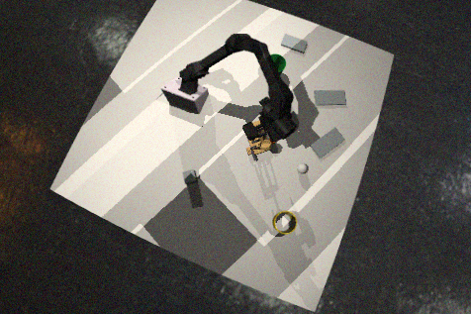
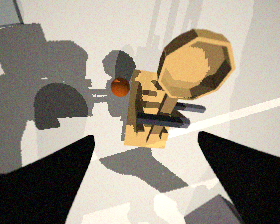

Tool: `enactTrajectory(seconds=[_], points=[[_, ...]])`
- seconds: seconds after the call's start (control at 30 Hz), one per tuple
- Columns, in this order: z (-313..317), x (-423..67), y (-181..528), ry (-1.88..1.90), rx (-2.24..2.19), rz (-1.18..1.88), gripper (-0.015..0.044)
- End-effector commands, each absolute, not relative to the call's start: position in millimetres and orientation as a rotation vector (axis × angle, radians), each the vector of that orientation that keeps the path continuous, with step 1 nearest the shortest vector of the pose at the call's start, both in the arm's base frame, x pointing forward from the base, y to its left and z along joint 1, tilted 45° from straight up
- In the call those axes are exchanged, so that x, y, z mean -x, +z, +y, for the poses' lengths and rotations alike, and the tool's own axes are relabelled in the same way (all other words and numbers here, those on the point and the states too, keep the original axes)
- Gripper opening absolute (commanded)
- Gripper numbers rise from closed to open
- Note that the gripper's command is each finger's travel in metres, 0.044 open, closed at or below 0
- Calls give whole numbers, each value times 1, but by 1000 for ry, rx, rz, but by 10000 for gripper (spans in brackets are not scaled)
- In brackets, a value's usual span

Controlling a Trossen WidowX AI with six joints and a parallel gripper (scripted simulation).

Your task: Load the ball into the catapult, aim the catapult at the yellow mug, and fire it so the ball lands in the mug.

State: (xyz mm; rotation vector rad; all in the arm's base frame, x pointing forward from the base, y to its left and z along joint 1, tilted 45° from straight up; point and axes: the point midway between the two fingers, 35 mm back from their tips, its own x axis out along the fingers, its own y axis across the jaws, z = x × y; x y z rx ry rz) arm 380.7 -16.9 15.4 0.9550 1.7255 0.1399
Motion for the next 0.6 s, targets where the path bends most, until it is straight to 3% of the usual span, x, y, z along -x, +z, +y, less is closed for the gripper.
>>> enactTrajectory(seconds=[0.0,0.2,0.57], points=[[-30,-374,2,66,-1070,1768,440],[-35,-372,-2,37,-1112,1782,440],[-35,-372,-2,37,-1112,1782,151]])
